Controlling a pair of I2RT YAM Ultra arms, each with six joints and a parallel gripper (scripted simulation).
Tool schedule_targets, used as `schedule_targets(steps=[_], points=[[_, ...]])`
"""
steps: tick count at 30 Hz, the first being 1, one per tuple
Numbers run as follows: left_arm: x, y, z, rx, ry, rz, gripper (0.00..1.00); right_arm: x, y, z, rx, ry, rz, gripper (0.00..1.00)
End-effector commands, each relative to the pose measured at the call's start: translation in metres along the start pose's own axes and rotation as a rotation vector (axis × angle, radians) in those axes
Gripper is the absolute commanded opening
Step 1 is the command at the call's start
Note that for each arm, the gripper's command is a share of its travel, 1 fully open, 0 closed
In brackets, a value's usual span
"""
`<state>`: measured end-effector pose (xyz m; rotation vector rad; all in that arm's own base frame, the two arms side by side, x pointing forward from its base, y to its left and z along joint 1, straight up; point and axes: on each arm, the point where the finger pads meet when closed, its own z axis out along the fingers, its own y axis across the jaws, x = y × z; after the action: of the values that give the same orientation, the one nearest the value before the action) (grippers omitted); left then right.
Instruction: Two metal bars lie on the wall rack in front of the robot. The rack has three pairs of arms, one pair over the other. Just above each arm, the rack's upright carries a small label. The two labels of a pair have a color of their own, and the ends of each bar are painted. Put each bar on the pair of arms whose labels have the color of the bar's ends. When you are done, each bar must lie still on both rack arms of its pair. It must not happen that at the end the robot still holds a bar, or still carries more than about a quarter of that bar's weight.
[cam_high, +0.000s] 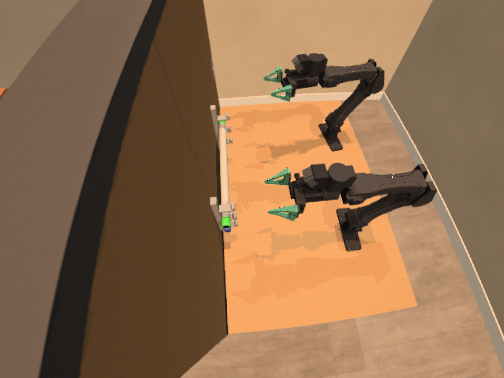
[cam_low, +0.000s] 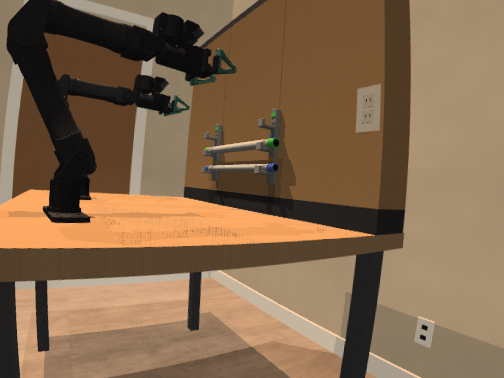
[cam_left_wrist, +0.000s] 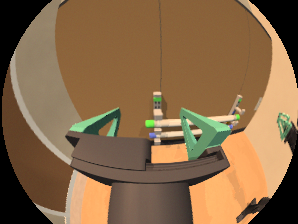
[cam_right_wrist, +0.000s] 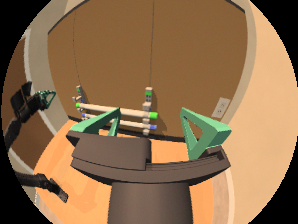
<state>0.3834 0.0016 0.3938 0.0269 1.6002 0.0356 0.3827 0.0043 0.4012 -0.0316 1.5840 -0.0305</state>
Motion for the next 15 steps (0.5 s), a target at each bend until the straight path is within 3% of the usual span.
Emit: schedule_targets(steps=[1,15], points=[[0.001,-0.006,-0.004,0.004,-0.017,0.058,1.00,0.008,0.003,0.002,0.008,0.006,-0.058,1.00],[0.016,-0.014,-0.007,0.000,-0.017,0.208,1.00,0.023,0.013,0.006,0.020,0.017,-0.207,1.00]])
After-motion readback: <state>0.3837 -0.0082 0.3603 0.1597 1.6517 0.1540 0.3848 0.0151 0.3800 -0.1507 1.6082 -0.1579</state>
